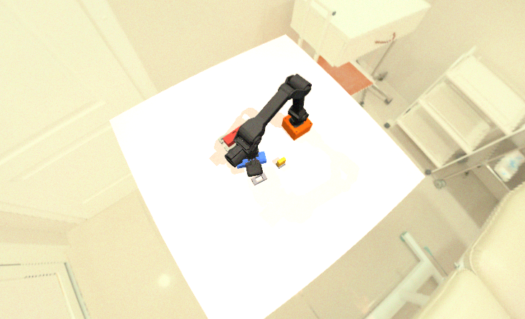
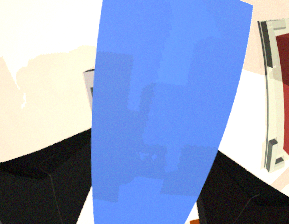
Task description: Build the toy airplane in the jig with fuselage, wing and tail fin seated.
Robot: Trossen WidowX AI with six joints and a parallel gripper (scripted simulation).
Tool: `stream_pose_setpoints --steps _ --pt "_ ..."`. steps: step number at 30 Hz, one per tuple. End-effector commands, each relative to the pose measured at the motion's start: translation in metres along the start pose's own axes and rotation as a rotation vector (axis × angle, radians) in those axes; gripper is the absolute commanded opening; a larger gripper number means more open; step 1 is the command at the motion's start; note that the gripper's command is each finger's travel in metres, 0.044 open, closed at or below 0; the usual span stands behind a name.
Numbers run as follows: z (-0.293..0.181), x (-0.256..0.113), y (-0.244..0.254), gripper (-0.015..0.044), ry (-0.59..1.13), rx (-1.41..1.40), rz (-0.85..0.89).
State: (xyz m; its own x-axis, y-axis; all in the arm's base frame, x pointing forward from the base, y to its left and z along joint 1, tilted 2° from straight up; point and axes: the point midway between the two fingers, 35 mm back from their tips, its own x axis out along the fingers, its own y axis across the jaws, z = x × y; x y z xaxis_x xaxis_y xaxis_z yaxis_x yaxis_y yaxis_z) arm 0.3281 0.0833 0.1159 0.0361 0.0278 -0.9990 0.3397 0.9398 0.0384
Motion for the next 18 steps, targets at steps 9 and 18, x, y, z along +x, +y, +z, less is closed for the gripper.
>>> stream_pose_setpoints --steps 9,18 --pt "0.018 0.007 -0.036 0.0000 -0.005 0.208 0.000" --pt "0.028 0.012 -0.064 0.0000 -0.008 0.350 -0.002"
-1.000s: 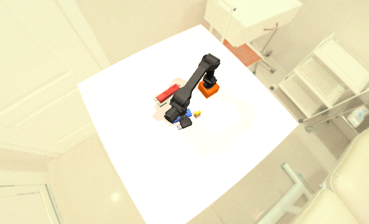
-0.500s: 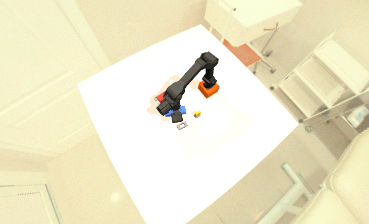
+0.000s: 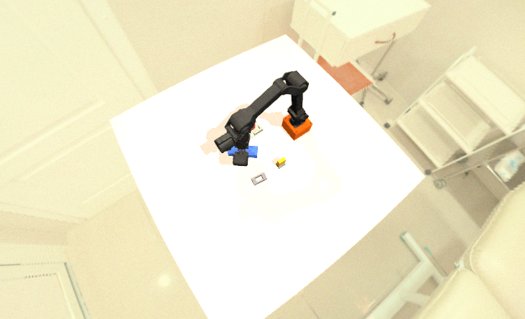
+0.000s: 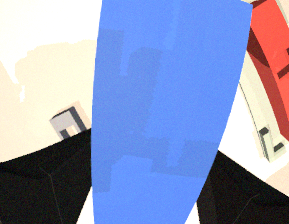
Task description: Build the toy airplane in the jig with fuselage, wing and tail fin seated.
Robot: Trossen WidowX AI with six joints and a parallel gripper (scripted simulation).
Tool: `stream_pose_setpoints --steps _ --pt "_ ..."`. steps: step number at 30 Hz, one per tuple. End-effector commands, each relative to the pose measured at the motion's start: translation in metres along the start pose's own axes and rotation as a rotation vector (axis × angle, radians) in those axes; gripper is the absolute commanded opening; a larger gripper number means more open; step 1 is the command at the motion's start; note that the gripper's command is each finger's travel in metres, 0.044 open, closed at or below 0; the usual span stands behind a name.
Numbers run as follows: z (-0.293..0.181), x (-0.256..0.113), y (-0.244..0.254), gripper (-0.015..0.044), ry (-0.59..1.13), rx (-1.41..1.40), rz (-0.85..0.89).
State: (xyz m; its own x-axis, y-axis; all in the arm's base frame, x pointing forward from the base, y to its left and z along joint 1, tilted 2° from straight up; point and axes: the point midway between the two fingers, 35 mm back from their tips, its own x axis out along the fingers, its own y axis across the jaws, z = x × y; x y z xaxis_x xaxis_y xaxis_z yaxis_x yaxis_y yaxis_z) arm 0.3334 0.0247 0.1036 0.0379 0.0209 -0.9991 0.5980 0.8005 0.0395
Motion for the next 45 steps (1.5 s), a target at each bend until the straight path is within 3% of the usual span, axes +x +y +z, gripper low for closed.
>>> stream_pose_setpoints --steps 1,44,45 --pt "0.008 0.002 -0.011 0.0000 -0.003 0.069 0.003" --pt "0.057 0.027 -0.135 0.0000 -0.005 0.781 0.005" --pt "0.057 0.027 -0.135 0.0026 -0.005 0.781 0.005"
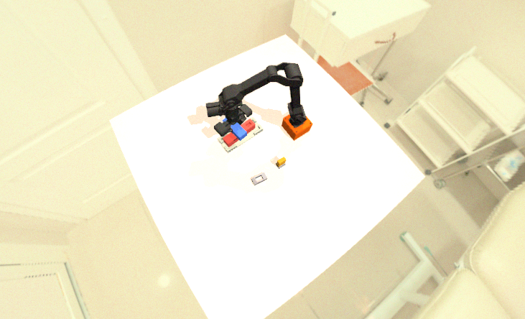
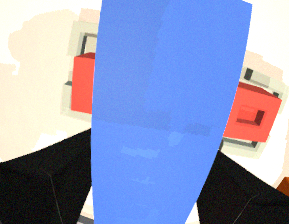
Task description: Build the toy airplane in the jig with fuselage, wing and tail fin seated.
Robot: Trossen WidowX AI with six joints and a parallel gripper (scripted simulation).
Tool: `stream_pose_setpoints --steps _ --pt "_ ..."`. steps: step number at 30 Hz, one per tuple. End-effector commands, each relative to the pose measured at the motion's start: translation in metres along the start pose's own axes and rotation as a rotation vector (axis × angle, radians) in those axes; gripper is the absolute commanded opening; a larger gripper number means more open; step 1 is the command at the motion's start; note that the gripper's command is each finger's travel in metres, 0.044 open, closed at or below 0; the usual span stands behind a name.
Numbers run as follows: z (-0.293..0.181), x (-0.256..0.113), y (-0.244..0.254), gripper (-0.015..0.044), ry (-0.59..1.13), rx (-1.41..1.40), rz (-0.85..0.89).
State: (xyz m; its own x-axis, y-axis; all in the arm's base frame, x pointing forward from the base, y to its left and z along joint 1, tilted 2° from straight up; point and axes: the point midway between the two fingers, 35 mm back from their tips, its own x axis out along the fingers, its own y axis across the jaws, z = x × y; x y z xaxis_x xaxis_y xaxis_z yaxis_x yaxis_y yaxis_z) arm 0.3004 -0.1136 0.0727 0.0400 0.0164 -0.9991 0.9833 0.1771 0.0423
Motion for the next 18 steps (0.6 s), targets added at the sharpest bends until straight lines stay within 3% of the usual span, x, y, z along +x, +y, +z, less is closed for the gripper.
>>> stream_pose_setpoints --steps 1,7,18 --pt "0.0032 0.0007 -0.0021 0.0053 0.002 0.031 0.005" --pt "0.0032 0.0007 -0.0021 0.0195 0.002 0.031 0.005" --pt "0.0032 0.0007 -0.0021 0.0195 0.002 0.031 0.005"
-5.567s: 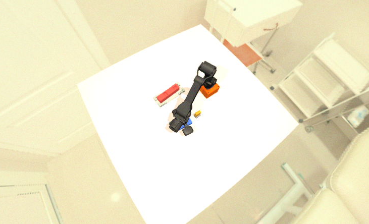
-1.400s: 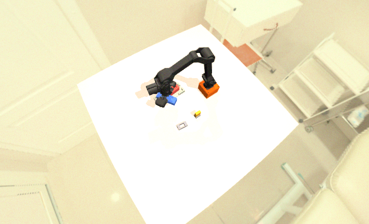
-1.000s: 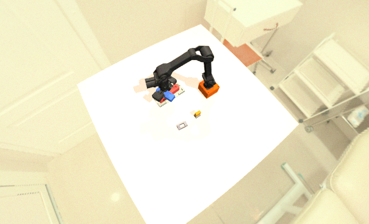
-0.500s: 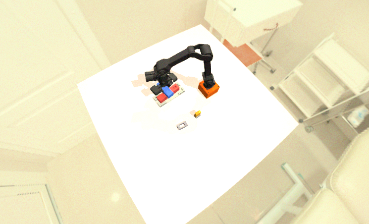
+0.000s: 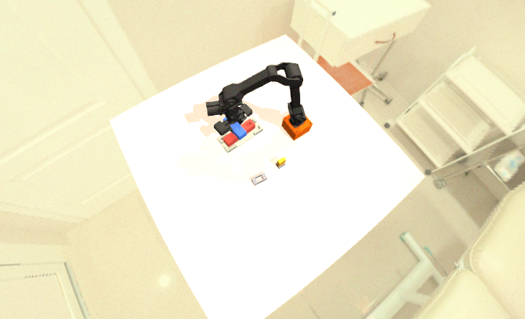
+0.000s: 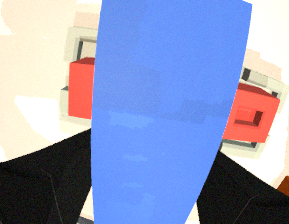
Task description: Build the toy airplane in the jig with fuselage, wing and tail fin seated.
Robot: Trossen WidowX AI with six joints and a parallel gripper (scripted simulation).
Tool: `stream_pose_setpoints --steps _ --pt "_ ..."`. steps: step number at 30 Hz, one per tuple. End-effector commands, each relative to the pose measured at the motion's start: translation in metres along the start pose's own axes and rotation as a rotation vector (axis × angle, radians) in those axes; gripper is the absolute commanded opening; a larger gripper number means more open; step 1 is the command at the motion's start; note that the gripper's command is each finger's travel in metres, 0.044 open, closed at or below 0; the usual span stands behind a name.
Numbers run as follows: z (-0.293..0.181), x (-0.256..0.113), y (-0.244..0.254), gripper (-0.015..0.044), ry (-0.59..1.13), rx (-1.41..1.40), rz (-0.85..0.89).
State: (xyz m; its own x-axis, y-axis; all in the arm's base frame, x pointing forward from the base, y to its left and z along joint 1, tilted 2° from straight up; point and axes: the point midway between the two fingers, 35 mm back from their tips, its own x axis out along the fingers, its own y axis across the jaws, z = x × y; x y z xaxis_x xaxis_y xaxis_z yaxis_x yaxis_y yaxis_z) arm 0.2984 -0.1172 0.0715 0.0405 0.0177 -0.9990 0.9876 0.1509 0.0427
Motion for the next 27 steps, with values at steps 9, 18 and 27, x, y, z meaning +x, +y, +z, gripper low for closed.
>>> stream_pose_setpoints --steps 9,18,27 --pt "0.000 0.007 0.001 0.0195 0.001 0.004 0.005" --pt "0.000 0.021 0.002 0.0195 0.001 0.004 0.005" --pt "0.000 0.036 0.002 0.0195 0.001 0.004 0.005"
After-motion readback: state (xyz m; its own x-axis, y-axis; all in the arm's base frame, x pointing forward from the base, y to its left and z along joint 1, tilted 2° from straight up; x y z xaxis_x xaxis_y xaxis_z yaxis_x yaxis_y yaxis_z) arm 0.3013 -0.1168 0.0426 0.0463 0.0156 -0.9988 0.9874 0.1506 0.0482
